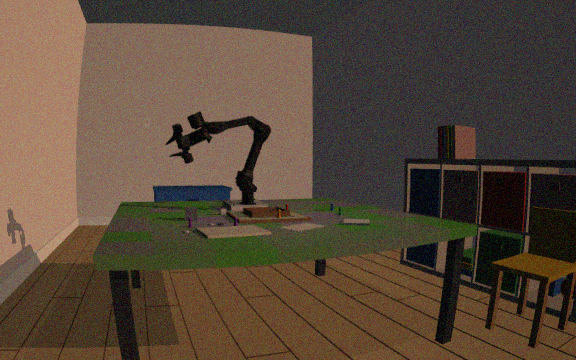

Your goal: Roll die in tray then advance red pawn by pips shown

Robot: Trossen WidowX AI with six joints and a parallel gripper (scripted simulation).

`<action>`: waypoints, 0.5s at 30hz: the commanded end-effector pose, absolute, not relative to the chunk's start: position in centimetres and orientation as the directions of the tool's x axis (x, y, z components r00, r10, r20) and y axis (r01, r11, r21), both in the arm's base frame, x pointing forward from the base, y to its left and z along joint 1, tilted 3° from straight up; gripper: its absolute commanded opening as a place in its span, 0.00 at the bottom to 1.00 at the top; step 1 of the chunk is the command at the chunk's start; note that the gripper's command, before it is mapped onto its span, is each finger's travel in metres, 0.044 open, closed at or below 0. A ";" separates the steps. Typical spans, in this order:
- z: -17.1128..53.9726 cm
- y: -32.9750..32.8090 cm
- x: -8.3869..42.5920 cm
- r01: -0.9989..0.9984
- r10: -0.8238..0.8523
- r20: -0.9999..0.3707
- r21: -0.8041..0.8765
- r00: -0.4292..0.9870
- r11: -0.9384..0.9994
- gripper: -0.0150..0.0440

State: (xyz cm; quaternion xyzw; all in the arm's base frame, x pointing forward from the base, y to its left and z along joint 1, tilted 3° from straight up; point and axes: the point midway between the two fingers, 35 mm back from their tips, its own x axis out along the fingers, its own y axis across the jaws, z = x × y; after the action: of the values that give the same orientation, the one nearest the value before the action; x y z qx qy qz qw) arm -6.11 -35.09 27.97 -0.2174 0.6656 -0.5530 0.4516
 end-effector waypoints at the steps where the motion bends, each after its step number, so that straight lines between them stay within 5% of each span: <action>1: 22.9 -34.6 -1.1 0.250 -0.781 -0.533 -0.845 -0.325 0.472 0.72; 7: 16.2 -30.9 5.9 0.253 -0.639 -0.764 -0.639 -0.093 0.727 0.72; 15: 9.5 -21.4 12.0 0.182 -0.244 -0.968 -0.228 0.068 0.956 0.72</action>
State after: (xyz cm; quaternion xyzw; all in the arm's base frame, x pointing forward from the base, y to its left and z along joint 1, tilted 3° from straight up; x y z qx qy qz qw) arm 10.40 -25.48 11.88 -0.0790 0.6584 -0.2192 0.7157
